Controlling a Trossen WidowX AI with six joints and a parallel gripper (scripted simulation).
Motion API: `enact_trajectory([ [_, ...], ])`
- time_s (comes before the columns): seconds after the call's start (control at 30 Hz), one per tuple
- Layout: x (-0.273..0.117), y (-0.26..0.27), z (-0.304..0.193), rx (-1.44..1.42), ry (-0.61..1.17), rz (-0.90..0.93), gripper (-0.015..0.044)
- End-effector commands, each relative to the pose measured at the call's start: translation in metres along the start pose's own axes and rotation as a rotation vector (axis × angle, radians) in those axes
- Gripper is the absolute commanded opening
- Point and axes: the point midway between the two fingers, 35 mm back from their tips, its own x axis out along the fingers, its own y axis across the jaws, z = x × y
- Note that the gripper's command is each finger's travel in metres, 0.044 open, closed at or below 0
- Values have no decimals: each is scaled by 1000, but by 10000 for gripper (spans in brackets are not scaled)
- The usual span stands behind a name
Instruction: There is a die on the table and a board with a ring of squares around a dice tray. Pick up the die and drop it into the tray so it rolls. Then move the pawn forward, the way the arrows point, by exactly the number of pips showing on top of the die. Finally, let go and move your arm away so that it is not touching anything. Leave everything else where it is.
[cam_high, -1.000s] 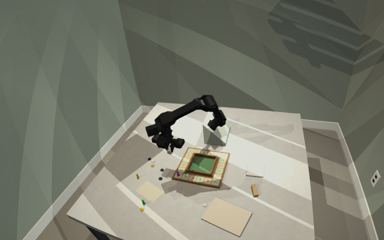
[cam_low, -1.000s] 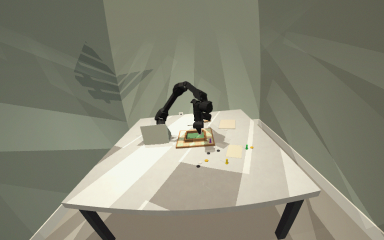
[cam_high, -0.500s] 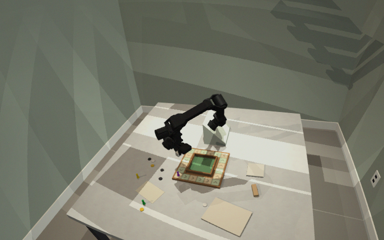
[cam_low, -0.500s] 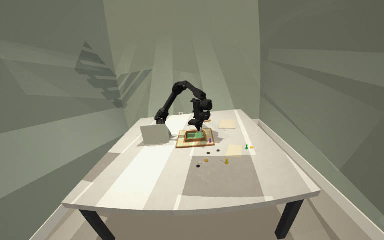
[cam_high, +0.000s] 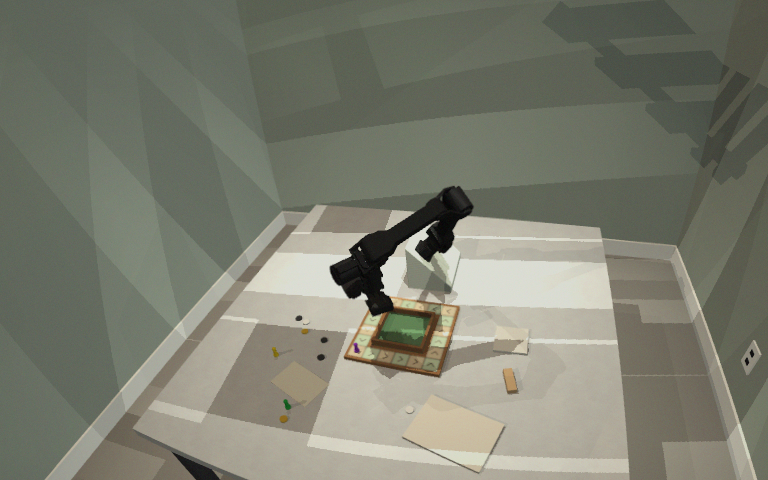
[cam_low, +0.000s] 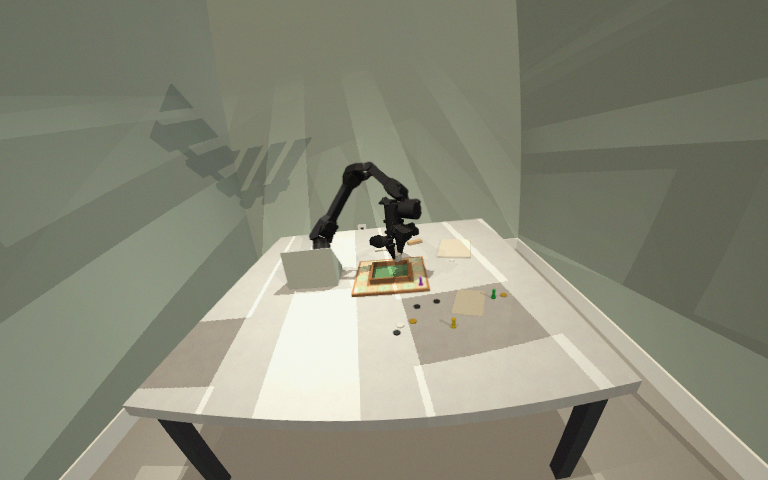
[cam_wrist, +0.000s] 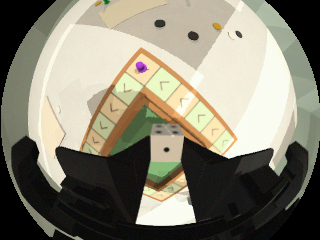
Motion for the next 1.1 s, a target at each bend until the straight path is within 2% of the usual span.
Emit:
enact_trajectory([
  [0.0, 3, 6, -15, 125, 1, 7, 0],
  [0.63, 21, 17, -75, 631, 21, 7, 0],
  [0.87, 22, 16, -77, 648, 18, 3, 0],
  [1.07, 29, 11, -79, 650, -119, -116, 0],
])
